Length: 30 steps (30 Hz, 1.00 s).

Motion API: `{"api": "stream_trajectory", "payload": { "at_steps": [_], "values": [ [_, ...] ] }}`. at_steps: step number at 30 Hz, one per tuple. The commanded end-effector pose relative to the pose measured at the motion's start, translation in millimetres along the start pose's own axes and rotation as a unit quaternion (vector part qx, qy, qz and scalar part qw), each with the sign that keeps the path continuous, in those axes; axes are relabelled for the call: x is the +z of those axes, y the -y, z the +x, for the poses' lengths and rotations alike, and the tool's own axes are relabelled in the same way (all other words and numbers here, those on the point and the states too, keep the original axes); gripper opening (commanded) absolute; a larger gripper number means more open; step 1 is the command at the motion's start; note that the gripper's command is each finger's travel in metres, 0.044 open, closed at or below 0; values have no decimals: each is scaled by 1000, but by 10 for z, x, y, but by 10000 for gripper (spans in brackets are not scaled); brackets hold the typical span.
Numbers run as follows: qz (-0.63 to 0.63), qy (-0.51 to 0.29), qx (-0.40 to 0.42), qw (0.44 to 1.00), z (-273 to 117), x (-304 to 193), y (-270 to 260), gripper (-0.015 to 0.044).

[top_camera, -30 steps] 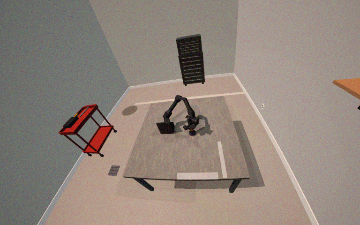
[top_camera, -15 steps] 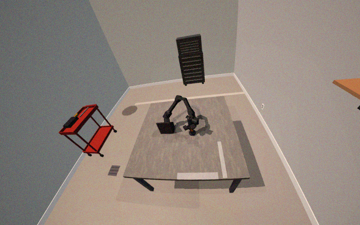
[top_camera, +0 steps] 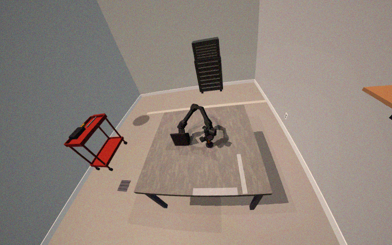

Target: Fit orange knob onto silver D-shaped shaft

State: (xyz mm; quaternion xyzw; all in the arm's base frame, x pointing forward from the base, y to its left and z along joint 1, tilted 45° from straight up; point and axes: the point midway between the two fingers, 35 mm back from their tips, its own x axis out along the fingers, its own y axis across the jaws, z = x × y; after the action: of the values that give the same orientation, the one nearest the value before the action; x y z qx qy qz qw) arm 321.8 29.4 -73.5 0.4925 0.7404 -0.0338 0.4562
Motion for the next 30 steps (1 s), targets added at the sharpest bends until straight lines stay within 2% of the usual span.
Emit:
{"api": "stream_trajectory", "payload": {
  "at_steps": [1, 30],
  "values": [
    [10, 0, 0, 1000, 2, 0, 1, 0],
    [21, 0, 0, 1000, 162, -5, -5, 0]
  ]
}}
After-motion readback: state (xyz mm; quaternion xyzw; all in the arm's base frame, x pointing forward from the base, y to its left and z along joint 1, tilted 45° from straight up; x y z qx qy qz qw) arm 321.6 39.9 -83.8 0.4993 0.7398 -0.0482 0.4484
